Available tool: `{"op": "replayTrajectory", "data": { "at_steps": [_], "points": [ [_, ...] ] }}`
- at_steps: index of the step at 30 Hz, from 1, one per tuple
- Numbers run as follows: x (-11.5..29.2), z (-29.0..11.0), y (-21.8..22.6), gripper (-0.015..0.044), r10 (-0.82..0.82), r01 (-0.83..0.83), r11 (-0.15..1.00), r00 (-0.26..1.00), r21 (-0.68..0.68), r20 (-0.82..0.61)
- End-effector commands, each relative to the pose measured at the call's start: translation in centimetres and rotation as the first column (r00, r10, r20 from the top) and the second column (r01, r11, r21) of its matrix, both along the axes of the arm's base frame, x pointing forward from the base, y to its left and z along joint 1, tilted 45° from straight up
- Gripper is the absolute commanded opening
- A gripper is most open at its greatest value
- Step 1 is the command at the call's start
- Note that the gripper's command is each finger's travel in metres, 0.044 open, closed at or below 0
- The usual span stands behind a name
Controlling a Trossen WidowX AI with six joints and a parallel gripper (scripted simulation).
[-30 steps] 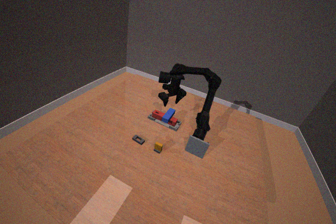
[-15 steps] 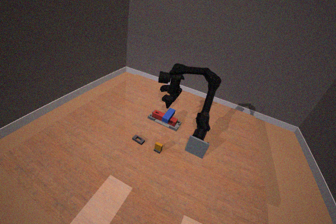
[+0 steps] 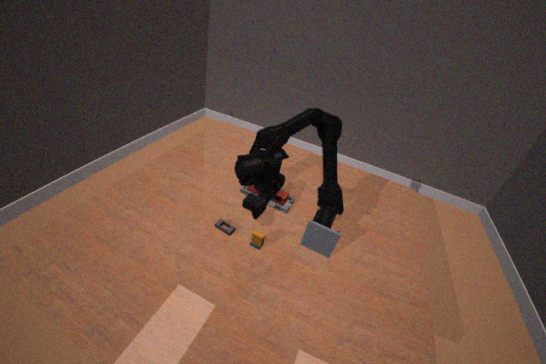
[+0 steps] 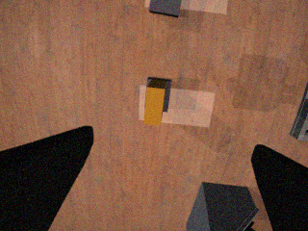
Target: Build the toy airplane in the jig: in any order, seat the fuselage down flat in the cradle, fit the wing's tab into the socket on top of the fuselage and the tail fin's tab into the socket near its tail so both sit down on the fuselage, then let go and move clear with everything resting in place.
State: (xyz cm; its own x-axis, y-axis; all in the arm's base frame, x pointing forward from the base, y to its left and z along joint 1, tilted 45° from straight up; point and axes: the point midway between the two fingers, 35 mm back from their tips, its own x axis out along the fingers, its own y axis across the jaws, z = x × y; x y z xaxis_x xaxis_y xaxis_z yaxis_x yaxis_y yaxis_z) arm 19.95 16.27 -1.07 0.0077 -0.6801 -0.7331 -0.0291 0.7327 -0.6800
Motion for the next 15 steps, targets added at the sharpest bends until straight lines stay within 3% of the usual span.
{"op": "replayTrajectory", "data": {
  "at_steps": [1,6,11,15],
  "points": [
    [-1.4,-1.8,1.0,0.044,-0.02,0.02,1.0,1.0,-0.011,0.006],
    [-1.4,-2.0,0.9,0.044,-0.02,0.02,1.0,1.0,-0.011,0.006],
    [-1.4,-5.8,-2.8,0.044,-0.02,0.02,1.0,1.0,-0.012,0.007],
    [-1.4,-5.9,-2.9,0.044,-0.02,0.02,1.0,1.0,-0.012,0.008]
  ]
}}
